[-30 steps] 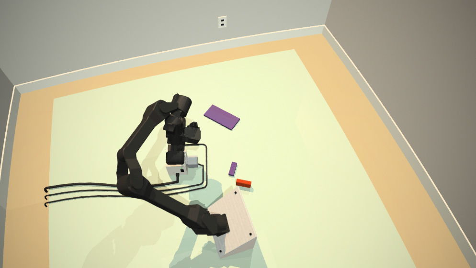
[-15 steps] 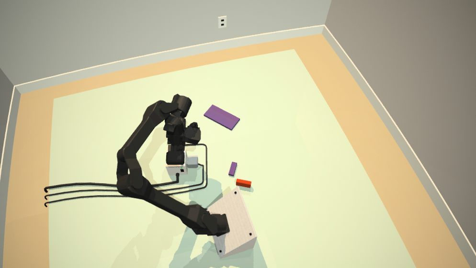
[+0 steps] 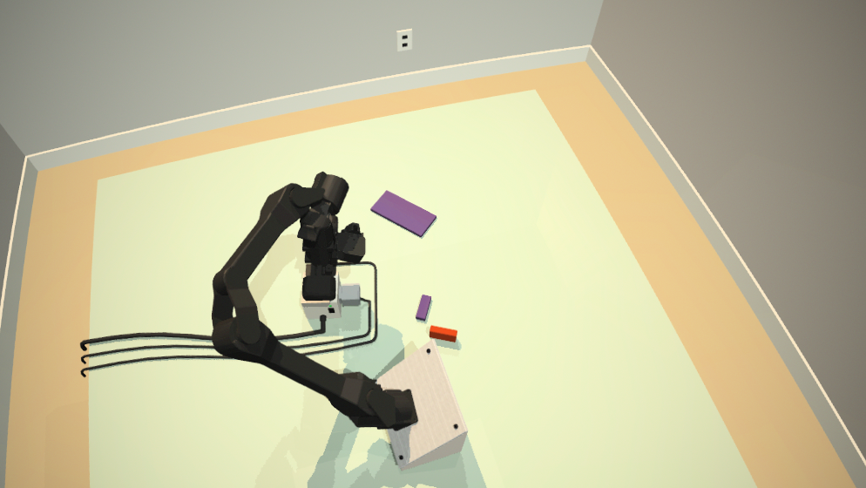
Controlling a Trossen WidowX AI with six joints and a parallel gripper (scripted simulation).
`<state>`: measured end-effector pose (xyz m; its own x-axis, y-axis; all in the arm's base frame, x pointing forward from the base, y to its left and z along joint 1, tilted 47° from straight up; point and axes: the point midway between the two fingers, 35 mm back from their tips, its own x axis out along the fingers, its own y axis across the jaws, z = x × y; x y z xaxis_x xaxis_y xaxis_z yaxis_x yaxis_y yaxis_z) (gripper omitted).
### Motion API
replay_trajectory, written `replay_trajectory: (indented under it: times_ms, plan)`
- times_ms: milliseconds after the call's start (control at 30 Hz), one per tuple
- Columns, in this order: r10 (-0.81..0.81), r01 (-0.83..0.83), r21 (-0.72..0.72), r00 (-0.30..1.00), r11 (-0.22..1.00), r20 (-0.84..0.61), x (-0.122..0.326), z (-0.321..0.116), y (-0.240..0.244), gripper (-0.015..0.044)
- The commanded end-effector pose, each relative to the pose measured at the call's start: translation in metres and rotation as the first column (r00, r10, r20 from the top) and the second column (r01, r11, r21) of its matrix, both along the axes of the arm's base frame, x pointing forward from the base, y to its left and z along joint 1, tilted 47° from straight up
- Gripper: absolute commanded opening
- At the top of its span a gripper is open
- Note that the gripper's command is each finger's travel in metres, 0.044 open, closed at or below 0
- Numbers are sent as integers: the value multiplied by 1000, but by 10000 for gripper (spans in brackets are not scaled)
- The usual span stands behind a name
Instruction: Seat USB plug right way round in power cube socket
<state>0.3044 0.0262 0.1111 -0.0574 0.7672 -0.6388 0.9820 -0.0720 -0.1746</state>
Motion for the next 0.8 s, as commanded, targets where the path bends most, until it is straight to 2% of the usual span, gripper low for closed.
replay_trajectory:
  times_ms: [0,767]
  plan:
    - [-3,3,3,1000,1000,1,0,0,1,0]
    - [-3,3,3,1000,1000,1,0,-2,3,0]
